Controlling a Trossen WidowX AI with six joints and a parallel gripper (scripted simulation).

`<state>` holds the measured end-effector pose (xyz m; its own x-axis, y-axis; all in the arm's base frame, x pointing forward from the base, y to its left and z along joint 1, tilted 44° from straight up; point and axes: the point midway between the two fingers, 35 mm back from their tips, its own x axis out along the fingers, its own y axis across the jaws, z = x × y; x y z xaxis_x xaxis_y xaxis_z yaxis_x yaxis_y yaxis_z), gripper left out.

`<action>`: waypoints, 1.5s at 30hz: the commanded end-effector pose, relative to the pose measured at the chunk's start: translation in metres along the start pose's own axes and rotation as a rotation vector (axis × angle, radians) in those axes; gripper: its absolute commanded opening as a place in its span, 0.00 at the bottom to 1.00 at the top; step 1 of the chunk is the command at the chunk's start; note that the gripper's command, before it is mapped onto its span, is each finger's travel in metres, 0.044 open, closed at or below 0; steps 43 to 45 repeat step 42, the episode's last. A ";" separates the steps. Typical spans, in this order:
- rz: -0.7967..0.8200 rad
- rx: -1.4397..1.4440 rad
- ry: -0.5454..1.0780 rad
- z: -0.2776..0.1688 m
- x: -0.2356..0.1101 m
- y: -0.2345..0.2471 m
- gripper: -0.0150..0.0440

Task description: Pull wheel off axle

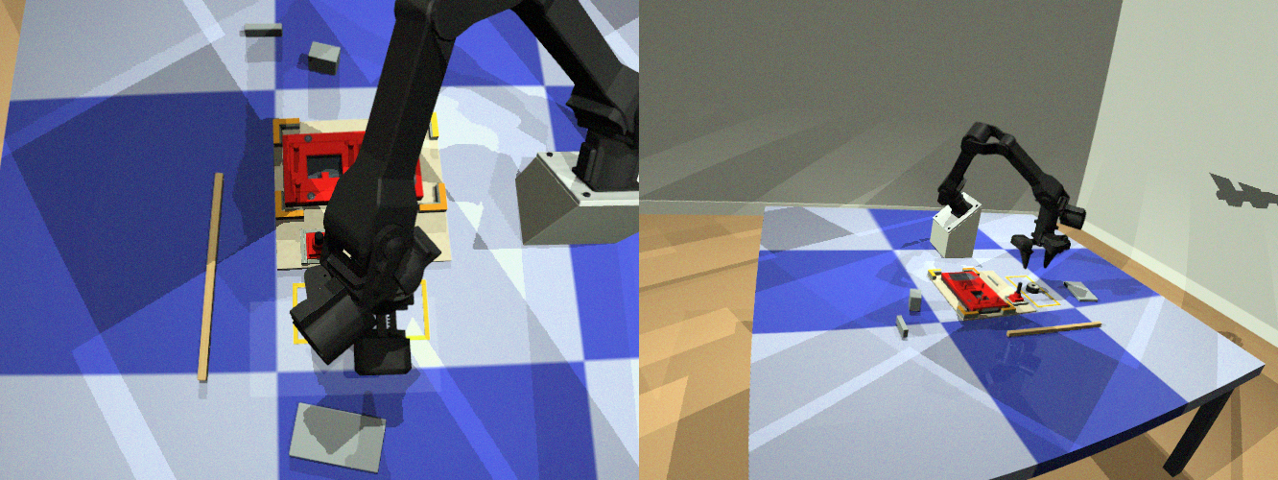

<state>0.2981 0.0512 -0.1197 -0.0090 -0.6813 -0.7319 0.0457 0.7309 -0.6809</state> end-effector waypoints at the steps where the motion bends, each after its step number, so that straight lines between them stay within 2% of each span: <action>1: 0.003 -0.008 0.003 -0.040 -0.029 -0.016 1.00; 5: 0.000 -0.006 0.008 -0.071 -0.045 -0.030 1.00; 45: 0.000 -0.006 0.008 -0.071 -0.045 -0.030 1.00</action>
